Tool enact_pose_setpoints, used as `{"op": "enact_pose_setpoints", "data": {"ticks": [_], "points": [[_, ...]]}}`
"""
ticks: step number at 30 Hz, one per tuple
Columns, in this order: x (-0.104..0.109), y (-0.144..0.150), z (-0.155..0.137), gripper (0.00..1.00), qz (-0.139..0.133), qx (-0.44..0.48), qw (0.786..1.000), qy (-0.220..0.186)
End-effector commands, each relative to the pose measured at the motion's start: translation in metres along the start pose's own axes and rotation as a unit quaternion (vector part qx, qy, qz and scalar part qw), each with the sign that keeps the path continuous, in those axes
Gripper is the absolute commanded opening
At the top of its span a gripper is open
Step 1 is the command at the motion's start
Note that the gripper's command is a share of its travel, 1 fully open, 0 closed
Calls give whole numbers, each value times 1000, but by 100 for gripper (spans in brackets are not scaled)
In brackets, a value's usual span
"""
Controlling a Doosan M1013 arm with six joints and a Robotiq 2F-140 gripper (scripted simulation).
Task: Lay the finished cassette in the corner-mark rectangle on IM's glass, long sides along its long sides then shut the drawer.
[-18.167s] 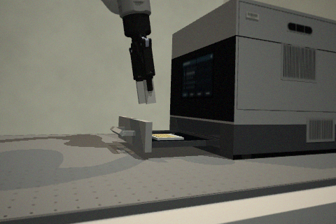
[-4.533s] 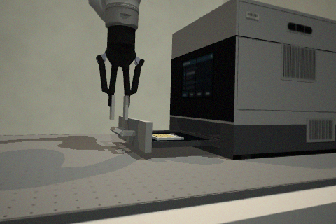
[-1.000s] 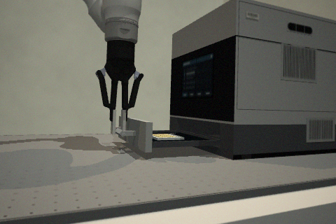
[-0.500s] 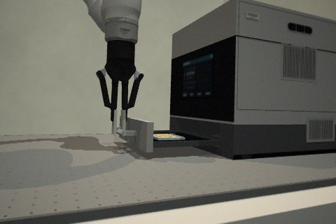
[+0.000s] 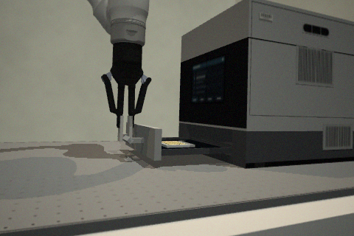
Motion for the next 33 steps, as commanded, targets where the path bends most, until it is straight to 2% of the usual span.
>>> {"op": "enact_pose_setpoints", "data": {"ticks": [1,31,32,33], "points": [[-5,-3,1,10,3,4,1000,0],[-5,-3,1,10,3,4,1000,0],[-5,-2,1,10,-8,4,1000,-1],[-5,-1,1,10,-8,4,1000,-1]]}}
Point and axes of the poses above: the point where the finger pads meet when closed, its own x axis back along the fingers, its own y axis across the jaws, z = x × y, the point moved 1 cm from there along x, back along the fingers, and after that the axes turned 2 degrees about x, right-handed, at the moved point
